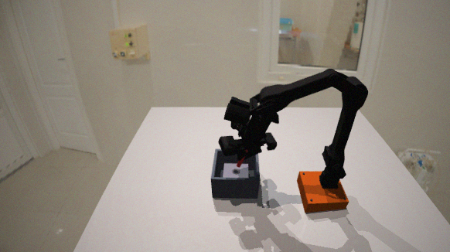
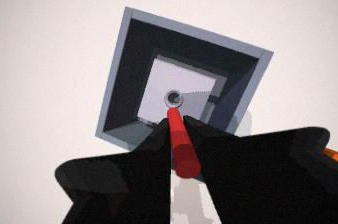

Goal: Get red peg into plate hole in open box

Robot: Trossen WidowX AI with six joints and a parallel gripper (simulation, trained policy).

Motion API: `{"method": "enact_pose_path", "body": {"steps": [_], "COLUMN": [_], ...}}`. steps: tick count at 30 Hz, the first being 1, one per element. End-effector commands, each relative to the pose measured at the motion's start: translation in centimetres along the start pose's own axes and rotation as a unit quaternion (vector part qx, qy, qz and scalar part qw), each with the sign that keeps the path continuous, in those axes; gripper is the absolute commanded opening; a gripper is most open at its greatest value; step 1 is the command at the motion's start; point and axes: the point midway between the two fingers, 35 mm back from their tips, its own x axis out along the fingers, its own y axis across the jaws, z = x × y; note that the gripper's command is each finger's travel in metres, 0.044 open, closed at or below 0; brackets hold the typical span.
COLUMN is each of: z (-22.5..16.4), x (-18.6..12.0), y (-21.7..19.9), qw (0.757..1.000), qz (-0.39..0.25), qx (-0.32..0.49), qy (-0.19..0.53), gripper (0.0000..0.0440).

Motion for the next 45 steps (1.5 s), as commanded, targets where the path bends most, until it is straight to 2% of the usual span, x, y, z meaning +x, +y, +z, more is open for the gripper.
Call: {"method": "enact_pose_path", "body": {"steps": [1, 7, 12, 16, 29, 40, 45], "z": [0.3, 0.5, 0.7, 1.0, 5.1, 9.9, 10.6], "x": [1.1, 3.2, 4.7, 5.3, 6.0, 5.5, 5.5], "y": [0.0, -0.1, -0.3, -0.2, 2.4, 3.7, 3.7], "qw": [1.000, 1.000, 0.999, 0.998, 0.999, 0.999, 0.999], "qz": [-0.006, -0.020, -0.033, -0.042, -0.026, 0.003, 0.001], "qx": [-0.001, -0.004, -0.017, -0.025, -0.040, -0.022, -0.027], "qy": [0.010, 0.023, 0.031, 0.034, 0.009, -0.046, -0.039], "gripper": [0.0010, 0.0017, 0.0127, 0.0145, 0.0433, 0.0440, 0.0440]}}
